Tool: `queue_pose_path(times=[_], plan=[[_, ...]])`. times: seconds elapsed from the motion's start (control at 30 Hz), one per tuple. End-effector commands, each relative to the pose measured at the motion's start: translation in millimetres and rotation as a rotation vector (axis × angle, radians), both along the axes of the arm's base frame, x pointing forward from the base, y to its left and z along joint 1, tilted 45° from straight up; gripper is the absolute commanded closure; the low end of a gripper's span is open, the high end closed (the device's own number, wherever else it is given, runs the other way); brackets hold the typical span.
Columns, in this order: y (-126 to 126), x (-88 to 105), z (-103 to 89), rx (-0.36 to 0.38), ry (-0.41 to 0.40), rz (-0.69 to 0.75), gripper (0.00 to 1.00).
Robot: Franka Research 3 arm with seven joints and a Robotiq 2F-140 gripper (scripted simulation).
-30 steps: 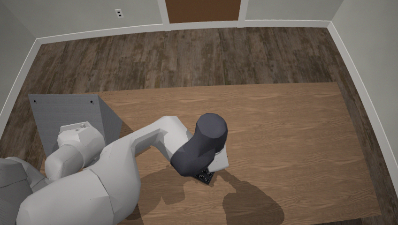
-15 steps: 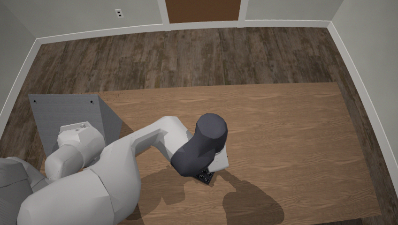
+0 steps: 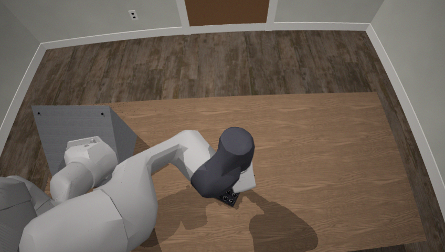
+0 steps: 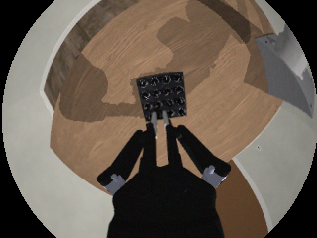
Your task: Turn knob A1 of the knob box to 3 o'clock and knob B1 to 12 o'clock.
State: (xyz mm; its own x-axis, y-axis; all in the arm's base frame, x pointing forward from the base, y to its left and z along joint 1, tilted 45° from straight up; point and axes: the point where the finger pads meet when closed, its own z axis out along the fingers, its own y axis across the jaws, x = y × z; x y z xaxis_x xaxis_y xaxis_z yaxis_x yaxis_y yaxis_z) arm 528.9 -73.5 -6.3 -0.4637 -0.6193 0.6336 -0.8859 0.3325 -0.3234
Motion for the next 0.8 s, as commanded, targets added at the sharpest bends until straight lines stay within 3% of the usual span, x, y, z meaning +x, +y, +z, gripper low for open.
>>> queue_pose_path(times=[0.0,0.33,0.37,0.77], plan=[[-1.9,-0.2,-0.5,-0.002,-0.002,-0.003,0.88],[-1.9,-0.2,-0.5,-0.002,-0.002,-0.003,0.88],[-1.9,-0.2,-0.5,-0.002,-0.002,-0.003,0.95],[-1.9,-0.2,-0.5,-0.002,-0.002,-0.003,0.95]])
